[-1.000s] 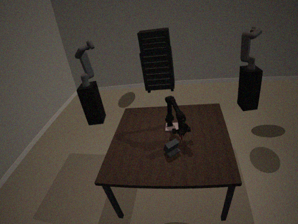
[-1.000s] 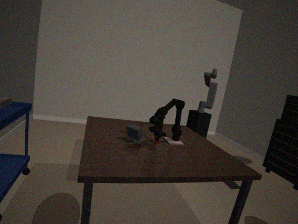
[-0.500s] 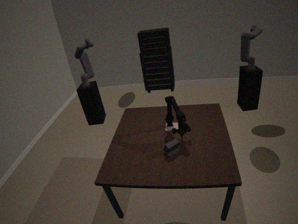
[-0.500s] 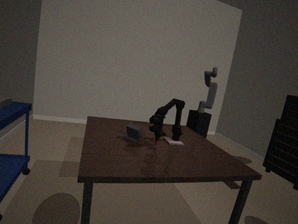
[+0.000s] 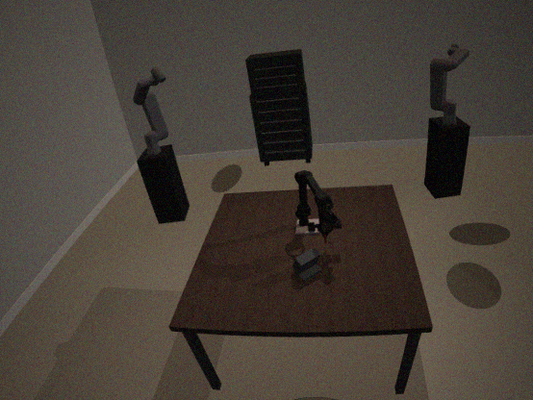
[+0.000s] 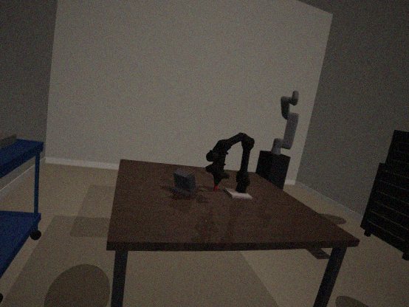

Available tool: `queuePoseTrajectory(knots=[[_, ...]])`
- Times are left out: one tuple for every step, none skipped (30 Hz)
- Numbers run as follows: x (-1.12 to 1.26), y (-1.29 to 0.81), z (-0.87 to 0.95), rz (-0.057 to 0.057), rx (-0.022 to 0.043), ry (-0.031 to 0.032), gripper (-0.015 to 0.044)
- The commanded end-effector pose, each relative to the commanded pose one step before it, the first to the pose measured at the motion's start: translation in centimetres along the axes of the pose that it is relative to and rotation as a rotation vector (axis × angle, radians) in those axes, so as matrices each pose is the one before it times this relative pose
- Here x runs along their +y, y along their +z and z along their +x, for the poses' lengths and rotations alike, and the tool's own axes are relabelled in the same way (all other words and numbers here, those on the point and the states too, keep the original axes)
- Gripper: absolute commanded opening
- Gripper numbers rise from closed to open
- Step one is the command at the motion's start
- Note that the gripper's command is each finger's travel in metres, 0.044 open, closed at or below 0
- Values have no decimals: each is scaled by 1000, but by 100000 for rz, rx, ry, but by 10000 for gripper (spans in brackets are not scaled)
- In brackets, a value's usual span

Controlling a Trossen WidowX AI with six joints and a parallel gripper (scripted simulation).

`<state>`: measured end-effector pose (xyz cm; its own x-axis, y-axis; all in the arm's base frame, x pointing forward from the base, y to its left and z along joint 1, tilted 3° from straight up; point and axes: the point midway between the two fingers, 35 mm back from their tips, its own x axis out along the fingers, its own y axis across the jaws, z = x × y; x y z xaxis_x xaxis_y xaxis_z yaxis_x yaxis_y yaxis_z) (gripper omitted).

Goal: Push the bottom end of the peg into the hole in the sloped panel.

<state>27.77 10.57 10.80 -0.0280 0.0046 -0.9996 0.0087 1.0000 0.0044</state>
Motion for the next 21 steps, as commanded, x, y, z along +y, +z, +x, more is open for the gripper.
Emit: queuePoseTrajectory(knots=[[-14,35,-1090,327,-284,-397,0],[13,1,-299,9,-7,-20,0],[16,0,-300,9,-7,-20,0],[19,-3,-301,9,-6,-19,0],[24,-6,-301,9,-6,-19,0],[28,-12,-239,7,-4,-14,0],[-11,7,6,-26,3,83,0],[-23,15,13,-51,5,165,0],[-34,22,19,-77,6,247,0],[-46,29,25,-103,5,329,0],[-58,37,31,-129,3,411,0],[-67,42,35,-149,-1,474,0],[-70,44,36,-157,-7,495,0],[-71,44,35,-158,-12,497,0],[-71,44,35,-159,-18,497,0],[-72,43,34,-160,-24,497,0],[-72,43,33,-160,-29,497,0],[-73,43,32,-161,-35,496,0],[-73,43,32,-162,-40,496,0],[-73,42,31,-163,-46,496,0],[-74,42,30,-164,-52,495,0]])
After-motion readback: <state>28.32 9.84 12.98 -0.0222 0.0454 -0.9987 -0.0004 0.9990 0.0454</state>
